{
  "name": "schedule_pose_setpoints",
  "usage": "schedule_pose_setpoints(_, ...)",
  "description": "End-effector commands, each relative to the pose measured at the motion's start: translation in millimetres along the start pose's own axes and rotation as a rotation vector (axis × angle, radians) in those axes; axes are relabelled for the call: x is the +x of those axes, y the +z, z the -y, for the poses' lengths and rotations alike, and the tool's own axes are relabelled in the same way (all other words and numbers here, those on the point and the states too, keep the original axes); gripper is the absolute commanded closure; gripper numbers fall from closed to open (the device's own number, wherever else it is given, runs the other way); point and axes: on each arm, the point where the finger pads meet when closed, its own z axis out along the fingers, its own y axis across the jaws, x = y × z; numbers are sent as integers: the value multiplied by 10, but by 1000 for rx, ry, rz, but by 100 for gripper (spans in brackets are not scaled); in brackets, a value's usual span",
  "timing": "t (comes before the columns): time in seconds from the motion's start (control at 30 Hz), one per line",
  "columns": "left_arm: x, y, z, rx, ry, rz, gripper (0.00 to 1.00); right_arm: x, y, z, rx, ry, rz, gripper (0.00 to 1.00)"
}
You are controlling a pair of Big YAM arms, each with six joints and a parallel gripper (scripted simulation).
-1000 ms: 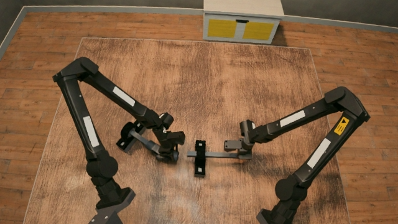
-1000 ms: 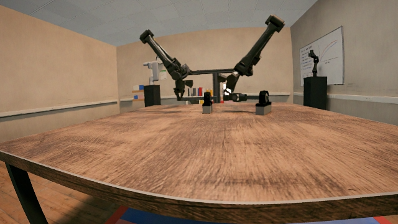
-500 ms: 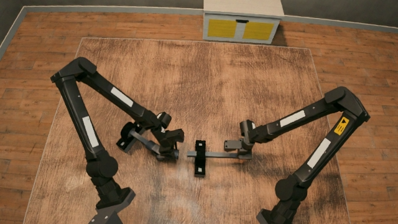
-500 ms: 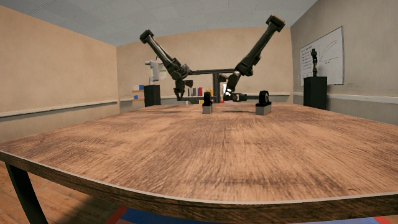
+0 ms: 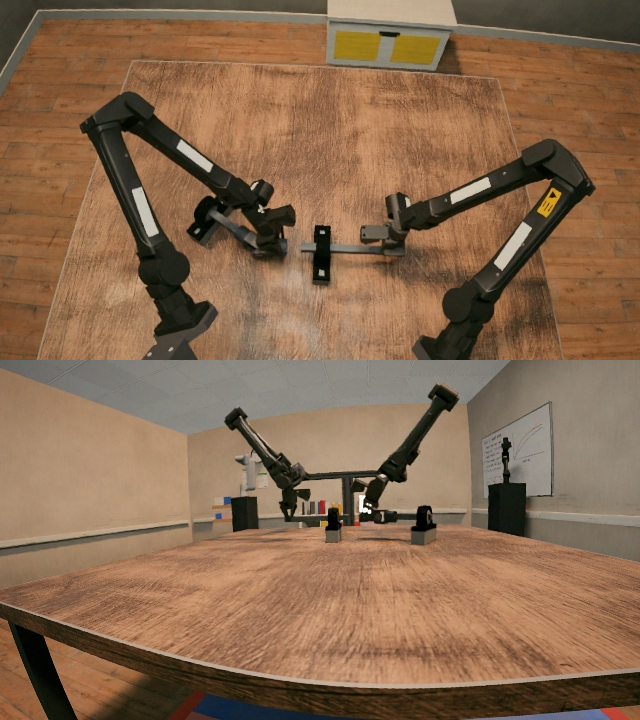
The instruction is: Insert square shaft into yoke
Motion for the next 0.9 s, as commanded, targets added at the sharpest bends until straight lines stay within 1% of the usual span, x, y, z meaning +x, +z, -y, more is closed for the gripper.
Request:
schedule_pose_setpoints(0.0,-42,-90,-159,-51,-60,28,46,-5,-27,34,12,3,4,81)
schedule_pose_setpoints(0.27,-44,-90,-159,-51,-60,28,46,-5,-27,34,12,3,4,81)
schedule_pose_setpoints(0.3,-44,-90,-159,-51,-60,28,46,-70,-56,41,18,-5,12,81)
schedule_pose_setpoints(0.33,-44,-90,-159,-51,-60,28,46,-78,-57,44,19,4,11,81)
schedule_pose_setpoints(0.4,-44,-90,-159,-51,-60,28,46,-119,-23,6,8,-3,10,81)
schedule_pose_setpoints(0.43,-45,-42,-84,-28,-41,19,46,-131,-23,8,8,-3,11,81)
schedule_pose_setpoints(0.87,-52,-46,-109,-31,-38,20,46,-244,-25,6,8,-4,12,81)
